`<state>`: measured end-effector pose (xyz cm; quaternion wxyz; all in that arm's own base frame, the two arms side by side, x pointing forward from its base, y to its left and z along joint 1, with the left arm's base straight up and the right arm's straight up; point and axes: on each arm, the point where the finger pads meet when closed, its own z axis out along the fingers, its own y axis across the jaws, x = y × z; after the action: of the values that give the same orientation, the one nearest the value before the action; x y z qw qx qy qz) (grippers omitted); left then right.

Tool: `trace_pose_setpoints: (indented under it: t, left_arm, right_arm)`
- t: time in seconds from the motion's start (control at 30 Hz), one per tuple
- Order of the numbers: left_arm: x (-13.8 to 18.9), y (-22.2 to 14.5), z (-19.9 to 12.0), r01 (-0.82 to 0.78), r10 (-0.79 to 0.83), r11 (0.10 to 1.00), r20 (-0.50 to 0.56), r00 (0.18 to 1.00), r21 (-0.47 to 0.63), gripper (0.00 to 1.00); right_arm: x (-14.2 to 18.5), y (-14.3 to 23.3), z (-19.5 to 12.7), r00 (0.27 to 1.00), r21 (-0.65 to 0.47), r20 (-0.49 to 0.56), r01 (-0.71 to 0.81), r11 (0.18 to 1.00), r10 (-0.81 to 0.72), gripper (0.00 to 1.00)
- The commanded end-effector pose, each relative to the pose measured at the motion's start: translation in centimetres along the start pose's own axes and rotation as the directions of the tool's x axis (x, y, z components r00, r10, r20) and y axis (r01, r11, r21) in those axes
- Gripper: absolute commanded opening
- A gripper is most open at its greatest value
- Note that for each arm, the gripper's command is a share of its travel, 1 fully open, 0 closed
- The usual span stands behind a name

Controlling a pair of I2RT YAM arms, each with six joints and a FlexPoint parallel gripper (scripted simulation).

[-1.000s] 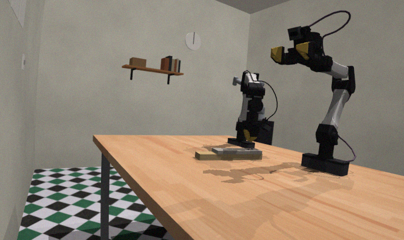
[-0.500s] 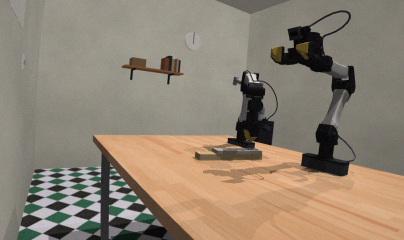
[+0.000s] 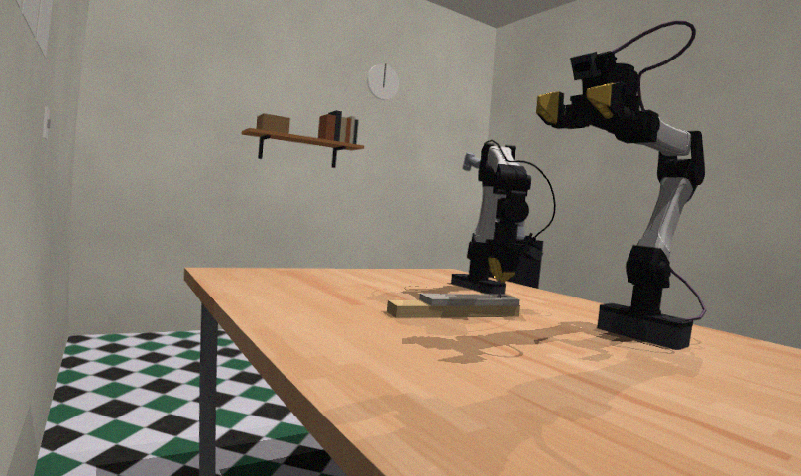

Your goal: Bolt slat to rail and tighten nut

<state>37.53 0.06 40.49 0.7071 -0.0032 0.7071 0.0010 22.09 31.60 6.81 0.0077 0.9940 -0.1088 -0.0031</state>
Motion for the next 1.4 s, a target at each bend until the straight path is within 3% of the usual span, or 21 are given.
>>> trace_pose_setpoints:
  t: [0.0,1.37]
  left_arm:
    - [-0.1,-0.1,-0.1,-0.003,0.003,1.0,0.009,1.0,0.006,1.0]
    - [-0.1,-0.1,-0.1,-0.003,0.003,1.0,0.009,1.0,0.006,1.0]
  right_arm:
    - [-0.2,-0.2,-1.8,1.0,0.037,-0.012,-0.011,0.999,0.012,0.14]
    - [0.1,-0.5,0.7,1.0,0.026,-0.008,-0.009,1.0,0.009,0.14]
